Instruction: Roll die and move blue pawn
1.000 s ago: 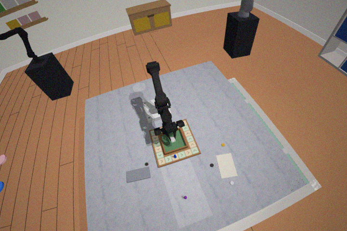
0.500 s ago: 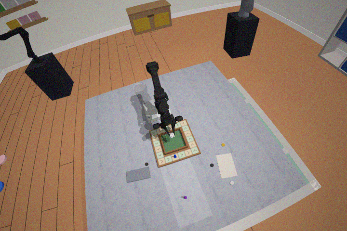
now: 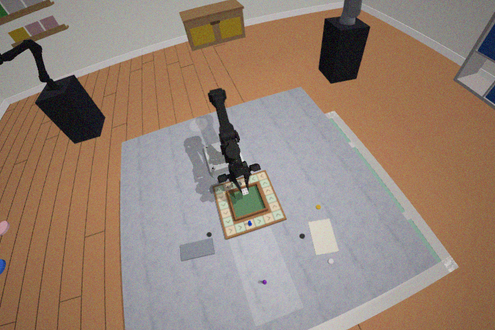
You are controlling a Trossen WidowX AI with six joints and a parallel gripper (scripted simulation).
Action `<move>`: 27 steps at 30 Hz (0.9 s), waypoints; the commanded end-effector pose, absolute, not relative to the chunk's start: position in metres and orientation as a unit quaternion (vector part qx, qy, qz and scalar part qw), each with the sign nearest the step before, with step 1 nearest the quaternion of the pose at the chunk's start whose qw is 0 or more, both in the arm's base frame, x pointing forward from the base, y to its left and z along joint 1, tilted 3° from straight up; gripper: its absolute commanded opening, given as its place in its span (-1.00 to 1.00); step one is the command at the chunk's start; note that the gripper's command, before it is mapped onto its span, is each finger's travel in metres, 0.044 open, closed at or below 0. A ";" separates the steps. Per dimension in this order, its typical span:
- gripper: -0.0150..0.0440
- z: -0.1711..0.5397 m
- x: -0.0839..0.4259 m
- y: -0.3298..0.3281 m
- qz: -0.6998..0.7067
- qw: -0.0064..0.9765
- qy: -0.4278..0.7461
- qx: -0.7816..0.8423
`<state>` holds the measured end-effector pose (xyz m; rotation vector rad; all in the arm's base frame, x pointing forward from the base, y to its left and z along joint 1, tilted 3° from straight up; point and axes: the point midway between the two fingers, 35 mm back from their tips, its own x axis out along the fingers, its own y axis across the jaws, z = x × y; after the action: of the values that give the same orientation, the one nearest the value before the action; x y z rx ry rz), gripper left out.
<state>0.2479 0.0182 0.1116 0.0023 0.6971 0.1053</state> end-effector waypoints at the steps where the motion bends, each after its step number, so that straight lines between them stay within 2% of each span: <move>1: -0.40 0.112 0.248 0.018 0.052 0.939 0.341 0.001; 9: 0.31 0.113 0.248 0.018 0.052 0.939 0.341 0.001; 17: 1.00 0.152 0.247 0.016 0.052 0.939 0.341 0.004; 19: 1.00 0.150 0.248 0.017 0.052 0.932 0.357 0.004; 27: 1.00 0.132 0.260 0.019 0.050 0.840 0.541 -0.005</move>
<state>0.2573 0.0183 0.1416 0.0039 0.9999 0.1066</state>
